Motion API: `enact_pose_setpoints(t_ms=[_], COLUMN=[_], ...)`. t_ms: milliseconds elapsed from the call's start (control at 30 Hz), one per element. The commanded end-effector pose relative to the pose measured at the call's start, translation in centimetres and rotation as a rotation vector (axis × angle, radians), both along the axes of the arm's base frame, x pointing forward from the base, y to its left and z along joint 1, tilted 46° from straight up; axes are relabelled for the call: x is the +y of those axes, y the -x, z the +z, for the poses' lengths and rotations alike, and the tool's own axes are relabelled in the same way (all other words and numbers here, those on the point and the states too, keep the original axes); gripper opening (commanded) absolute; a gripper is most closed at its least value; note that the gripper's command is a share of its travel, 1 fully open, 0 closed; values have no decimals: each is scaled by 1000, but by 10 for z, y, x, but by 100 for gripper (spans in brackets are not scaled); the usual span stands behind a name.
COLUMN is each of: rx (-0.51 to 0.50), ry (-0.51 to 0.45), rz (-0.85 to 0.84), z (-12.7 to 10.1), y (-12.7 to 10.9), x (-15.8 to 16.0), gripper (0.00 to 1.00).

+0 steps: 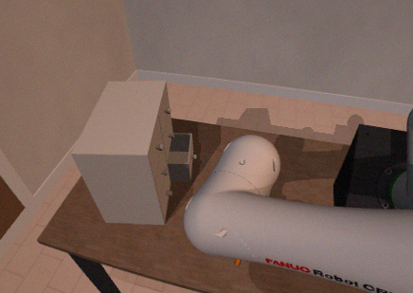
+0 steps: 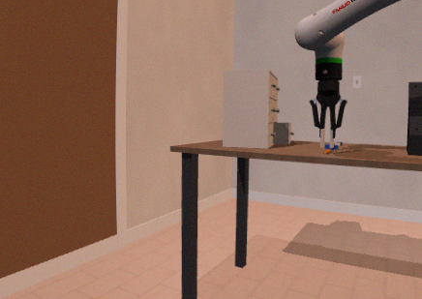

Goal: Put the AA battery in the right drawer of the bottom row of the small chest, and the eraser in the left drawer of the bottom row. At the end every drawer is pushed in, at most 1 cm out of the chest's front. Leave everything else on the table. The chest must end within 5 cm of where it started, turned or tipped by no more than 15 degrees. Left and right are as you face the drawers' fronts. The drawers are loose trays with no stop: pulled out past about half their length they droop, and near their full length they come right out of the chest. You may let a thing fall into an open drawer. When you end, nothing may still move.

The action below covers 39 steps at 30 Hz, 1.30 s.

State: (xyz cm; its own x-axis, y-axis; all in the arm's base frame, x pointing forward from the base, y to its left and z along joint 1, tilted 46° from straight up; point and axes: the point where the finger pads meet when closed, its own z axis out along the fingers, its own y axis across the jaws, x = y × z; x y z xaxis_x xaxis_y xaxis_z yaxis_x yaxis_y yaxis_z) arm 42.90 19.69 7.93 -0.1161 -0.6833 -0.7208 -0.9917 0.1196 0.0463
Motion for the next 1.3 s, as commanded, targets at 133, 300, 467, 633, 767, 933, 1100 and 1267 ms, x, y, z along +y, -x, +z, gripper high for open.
enact_pose_setpoints(t_ms=[133,300,467,633,767,933,1100,1267], rx=[0,0,0,0,0,0,0,0], ry=[0,0,0,0,0,0,0,0], rz=[0,0,0,0,0,0,0,0], z=[0,0,0,0,-1,-6,-13,-15], y=[0,0,0,0,0,-1,-1,-1], x=[0,0,0,0,0,6,13,15], gripper=[17,17,17,17,17,17,17,17])
